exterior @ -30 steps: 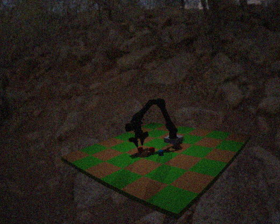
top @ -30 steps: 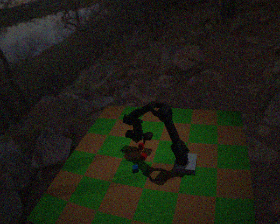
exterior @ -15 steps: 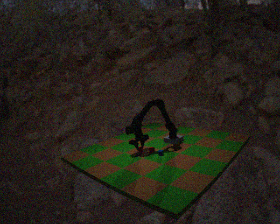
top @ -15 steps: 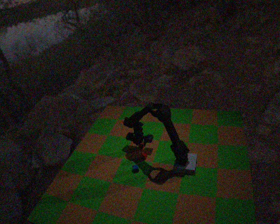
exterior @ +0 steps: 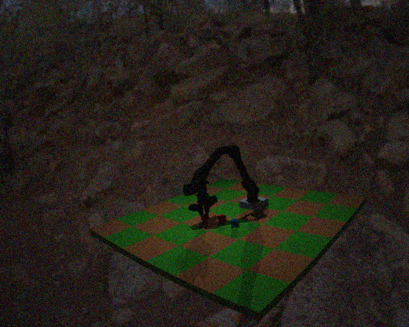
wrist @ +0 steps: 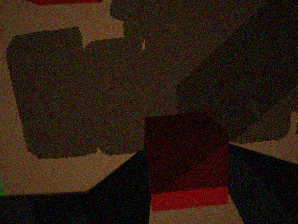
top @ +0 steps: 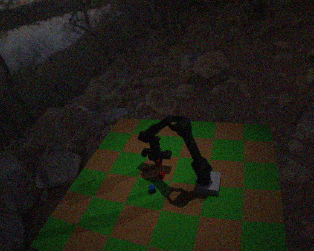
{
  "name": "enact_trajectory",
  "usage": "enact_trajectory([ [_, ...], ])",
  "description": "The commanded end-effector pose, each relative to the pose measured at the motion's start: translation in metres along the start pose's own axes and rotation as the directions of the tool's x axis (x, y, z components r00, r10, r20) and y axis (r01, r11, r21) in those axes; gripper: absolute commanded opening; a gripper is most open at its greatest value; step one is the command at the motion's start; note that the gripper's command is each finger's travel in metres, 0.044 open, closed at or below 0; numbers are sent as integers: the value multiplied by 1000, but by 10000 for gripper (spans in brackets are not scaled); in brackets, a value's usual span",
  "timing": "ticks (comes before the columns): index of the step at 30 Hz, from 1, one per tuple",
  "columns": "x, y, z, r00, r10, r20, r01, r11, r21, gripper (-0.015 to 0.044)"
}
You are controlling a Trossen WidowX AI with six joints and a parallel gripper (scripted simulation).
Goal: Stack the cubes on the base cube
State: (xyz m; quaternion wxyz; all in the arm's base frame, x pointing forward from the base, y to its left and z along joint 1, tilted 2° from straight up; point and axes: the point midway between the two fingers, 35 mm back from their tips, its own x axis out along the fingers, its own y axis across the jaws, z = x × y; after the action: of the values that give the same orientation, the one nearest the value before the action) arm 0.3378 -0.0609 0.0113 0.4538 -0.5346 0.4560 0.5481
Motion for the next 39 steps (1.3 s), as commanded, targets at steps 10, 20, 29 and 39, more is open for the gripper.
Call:
enact_trajectory([
  [10, -42, -5, -2, 1000, -12, -9, 12, 1000, -5, 105],
  [20, -73, -4, -2, 1000, -12, -9, 12, 1000, -5, 105],
  [29, -102, 0, 0, 1000, -11, -9, 11, 1000, -5, 105],
  [39, -100, -4, 17, 1000, -12, -8, 13, 991, 135, 105],
])
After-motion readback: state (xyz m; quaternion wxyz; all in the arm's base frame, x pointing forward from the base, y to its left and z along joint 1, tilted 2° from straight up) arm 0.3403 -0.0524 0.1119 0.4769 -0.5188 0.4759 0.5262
